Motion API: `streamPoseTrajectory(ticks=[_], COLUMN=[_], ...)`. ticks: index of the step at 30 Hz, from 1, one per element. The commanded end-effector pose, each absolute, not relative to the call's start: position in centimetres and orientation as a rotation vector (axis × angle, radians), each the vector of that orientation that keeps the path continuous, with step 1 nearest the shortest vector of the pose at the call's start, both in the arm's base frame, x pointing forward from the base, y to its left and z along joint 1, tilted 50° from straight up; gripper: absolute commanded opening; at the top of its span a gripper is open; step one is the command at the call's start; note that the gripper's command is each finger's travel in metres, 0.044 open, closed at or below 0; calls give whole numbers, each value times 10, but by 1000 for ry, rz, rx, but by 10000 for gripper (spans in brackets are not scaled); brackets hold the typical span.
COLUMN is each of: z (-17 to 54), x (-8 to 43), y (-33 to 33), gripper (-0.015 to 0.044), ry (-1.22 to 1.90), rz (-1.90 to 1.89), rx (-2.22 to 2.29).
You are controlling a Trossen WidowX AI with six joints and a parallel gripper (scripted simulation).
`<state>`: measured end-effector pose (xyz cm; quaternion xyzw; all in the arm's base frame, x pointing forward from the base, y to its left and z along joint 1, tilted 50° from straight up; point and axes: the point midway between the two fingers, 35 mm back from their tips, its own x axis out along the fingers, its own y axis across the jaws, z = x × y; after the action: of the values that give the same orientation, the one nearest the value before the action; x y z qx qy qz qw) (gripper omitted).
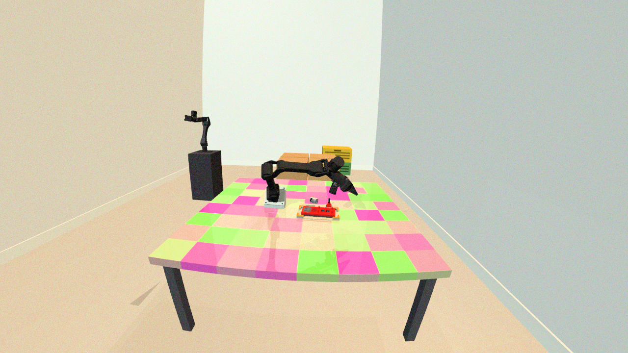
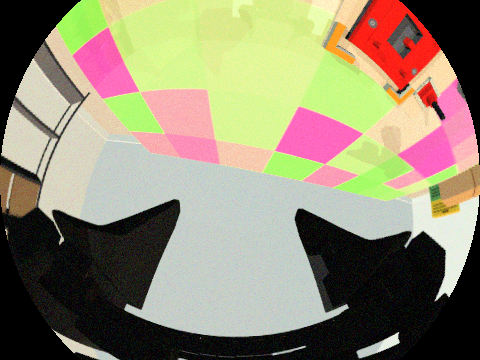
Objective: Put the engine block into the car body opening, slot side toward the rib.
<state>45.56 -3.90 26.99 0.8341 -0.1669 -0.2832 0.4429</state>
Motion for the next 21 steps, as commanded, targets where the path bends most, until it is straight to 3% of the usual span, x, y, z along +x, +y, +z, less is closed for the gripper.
streamPoseTrajectory(ticks=[1, 9, 21], z=[226, 142, 42], x=[460, 445, 380], y=[-11, 40, 93], gripper=[440, 440, 440], ry=[-288, -82, 111], rz=[-811, -1057, -1368], rx=[2046, 1946, 1631])
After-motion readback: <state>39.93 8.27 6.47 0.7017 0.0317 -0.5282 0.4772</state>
